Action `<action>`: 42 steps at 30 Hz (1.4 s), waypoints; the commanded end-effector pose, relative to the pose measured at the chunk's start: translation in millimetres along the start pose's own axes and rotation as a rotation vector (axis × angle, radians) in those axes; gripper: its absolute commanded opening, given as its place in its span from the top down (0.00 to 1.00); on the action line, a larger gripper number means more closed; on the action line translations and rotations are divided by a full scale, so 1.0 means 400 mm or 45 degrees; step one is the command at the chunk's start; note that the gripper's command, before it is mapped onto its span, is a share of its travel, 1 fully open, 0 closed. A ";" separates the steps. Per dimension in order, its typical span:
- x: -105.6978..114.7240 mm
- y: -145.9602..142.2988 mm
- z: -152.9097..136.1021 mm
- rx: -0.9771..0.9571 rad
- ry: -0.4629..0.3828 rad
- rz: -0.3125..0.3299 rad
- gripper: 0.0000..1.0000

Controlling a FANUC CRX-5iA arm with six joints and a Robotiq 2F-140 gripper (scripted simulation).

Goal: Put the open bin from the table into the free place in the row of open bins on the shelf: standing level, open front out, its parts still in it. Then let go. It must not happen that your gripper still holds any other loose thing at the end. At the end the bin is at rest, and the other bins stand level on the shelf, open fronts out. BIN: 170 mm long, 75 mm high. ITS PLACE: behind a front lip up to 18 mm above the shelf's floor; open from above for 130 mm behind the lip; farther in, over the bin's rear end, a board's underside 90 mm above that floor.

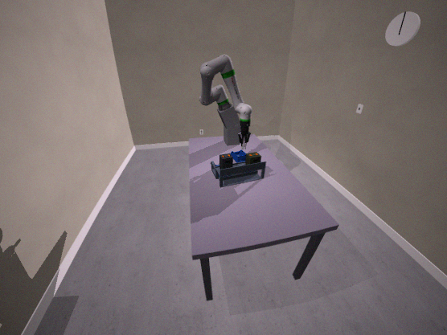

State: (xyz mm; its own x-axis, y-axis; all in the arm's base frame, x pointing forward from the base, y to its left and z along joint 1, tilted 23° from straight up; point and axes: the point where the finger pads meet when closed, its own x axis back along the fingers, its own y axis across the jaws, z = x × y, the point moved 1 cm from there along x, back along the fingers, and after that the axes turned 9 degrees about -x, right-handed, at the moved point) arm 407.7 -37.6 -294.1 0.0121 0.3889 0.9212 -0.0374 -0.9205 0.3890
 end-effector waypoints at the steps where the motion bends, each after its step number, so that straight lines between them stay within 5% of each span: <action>1: -0.010 0.000 0.001 -0.001 0.007 0.001 0.85; 42: -0.032 0.000 0.001 -0.001 0.007 0.001 0.85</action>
State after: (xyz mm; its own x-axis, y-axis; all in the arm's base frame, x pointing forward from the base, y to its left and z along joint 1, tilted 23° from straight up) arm 407.8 -42.8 -306.0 0.0066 0.3887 0.9214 -0.0380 -0.9206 0.3886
